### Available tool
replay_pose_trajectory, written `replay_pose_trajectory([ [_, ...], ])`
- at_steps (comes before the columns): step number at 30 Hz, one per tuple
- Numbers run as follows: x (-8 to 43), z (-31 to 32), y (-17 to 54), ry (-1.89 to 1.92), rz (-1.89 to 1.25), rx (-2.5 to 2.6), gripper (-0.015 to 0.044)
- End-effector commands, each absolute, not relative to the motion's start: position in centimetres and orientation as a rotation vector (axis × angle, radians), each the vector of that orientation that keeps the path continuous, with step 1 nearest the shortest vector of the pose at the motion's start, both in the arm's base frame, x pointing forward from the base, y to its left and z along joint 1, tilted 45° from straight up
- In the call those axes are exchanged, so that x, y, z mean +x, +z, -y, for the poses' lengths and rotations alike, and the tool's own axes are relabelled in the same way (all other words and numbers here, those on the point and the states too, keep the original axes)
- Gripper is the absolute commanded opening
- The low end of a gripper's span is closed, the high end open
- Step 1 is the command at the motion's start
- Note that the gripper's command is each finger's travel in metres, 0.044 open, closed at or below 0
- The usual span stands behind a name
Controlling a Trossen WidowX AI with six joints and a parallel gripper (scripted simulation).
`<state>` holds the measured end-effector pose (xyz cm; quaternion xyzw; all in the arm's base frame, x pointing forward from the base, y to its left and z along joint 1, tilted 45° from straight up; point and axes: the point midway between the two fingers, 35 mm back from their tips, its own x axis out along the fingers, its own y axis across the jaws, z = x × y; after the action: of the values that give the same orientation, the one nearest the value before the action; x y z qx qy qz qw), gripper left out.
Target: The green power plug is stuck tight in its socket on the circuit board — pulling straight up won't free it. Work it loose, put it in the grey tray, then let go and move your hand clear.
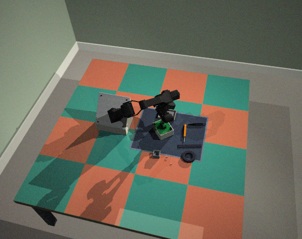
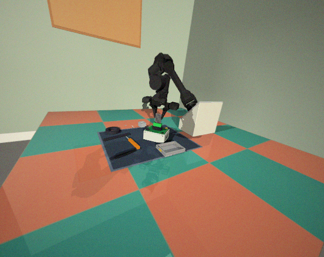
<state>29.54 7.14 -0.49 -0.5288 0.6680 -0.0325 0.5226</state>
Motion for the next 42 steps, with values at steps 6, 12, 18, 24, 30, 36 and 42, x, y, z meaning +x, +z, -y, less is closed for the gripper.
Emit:
replay_pose_trajectory([
  [6, 29.3, -8.4, 0.2, -0.056, -1.576, -1.287, 0.0000],
  [12, 30.2, -7.8, 1.1, 0.047, -1.677, -1.152, 0.0000],
  [18, 30.4, -7.7, 1.4, 0.070, -1.699, -1.121, 0.0000],
  [24, 29.6, -8.4, 0.7, -0.019, -1.613, -1.239, 0.0000],
  [30, 28.8, -9.0, 0.3, -0.094, -1.537, -1.335, 0.0000],
  [36, 29.3, -8.8, 0.7, -0.047, -1.585, -1.276, 0.0000],
  [42, 29.6, -8.9, 1.4, -0.009, -1.624, -1.226, 0.0000],
])
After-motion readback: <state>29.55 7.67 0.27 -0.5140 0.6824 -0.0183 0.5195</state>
